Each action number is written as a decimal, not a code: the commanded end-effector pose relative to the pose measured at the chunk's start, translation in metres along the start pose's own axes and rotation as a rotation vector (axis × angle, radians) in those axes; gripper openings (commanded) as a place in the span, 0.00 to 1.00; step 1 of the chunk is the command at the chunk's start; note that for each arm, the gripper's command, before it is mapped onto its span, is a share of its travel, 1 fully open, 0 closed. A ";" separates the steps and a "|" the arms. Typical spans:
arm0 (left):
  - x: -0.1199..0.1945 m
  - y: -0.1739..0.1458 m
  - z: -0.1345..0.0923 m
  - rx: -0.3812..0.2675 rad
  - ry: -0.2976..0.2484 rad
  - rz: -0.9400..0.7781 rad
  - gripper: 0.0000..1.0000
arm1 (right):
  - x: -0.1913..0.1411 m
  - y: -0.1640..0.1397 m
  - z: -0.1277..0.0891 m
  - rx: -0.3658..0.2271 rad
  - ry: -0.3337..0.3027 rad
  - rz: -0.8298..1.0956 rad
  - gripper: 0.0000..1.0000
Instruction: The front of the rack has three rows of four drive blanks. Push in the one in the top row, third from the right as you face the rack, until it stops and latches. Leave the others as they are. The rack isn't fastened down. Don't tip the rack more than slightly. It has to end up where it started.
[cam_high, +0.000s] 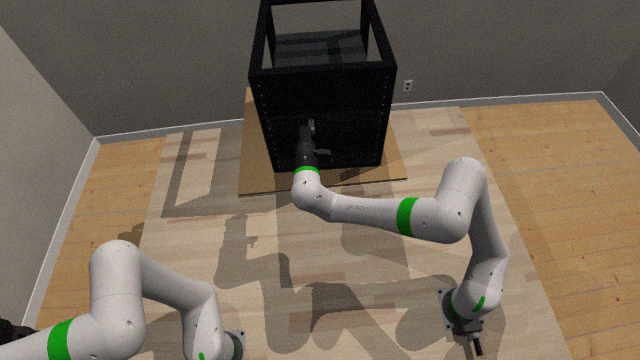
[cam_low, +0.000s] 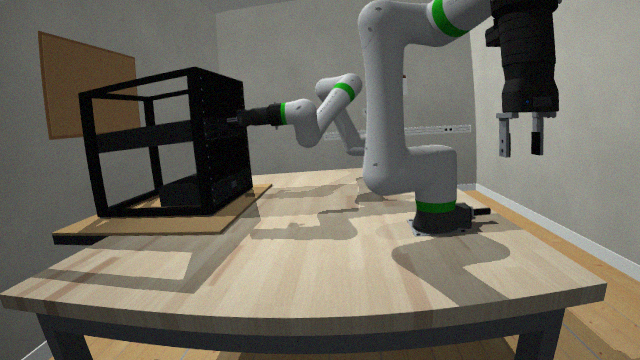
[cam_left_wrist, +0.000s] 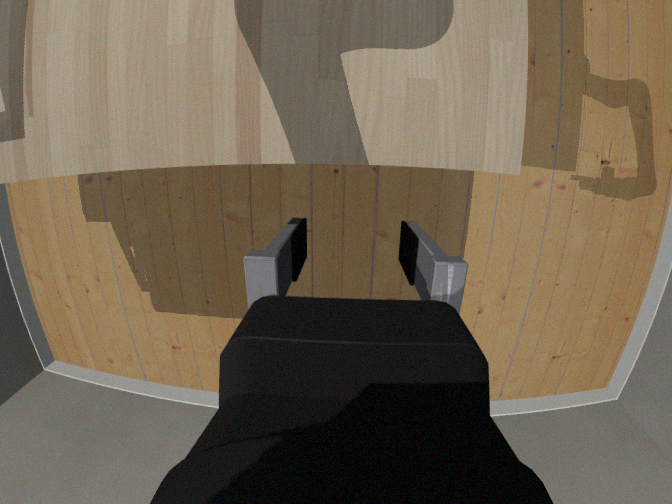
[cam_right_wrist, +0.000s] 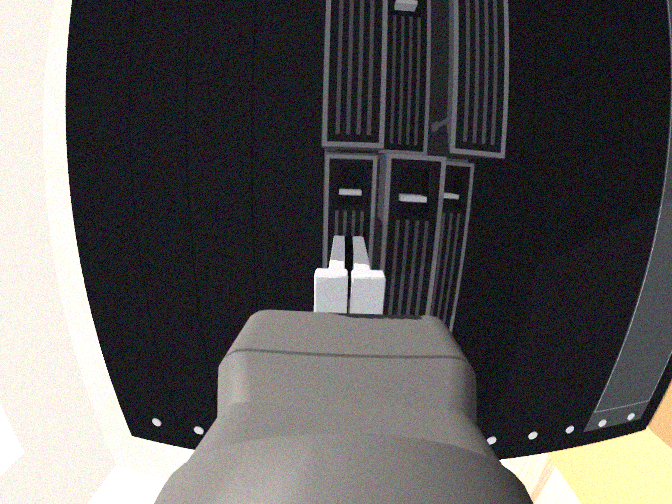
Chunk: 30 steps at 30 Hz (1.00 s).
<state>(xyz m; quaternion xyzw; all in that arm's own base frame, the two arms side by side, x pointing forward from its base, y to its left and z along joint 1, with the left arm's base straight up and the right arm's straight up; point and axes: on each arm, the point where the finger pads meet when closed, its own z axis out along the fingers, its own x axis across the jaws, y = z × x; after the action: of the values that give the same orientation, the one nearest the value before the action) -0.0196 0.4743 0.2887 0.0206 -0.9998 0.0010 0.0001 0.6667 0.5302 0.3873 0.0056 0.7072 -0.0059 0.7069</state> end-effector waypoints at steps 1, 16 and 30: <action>0.000 0.000 -0.001 -0.002 0.000 0.000 1.00 | -0.002 0.000 0.001 0.000 -0.002 0.002 0.00; 0.000 0.000 -0.001 -0.002 0.000 0.000 1.00 | -0.002 0.000 0.003 0.000 -0.002 0.002 0.00; 0.000 0.000 -0.001 -0.002 0.000 0.000 1.00 | -0.002 0.000 0.006 0.000 -0.002 0.002 0.00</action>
<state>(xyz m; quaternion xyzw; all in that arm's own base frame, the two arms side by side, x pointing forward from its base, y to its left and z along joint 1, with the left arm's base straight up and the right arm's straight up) -0.0196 0.4743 0.2887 0.0206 -0.9998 0.0010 0.0001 0.6725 0.5301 0.3873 0.0056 0.7072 -0.0059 0.7069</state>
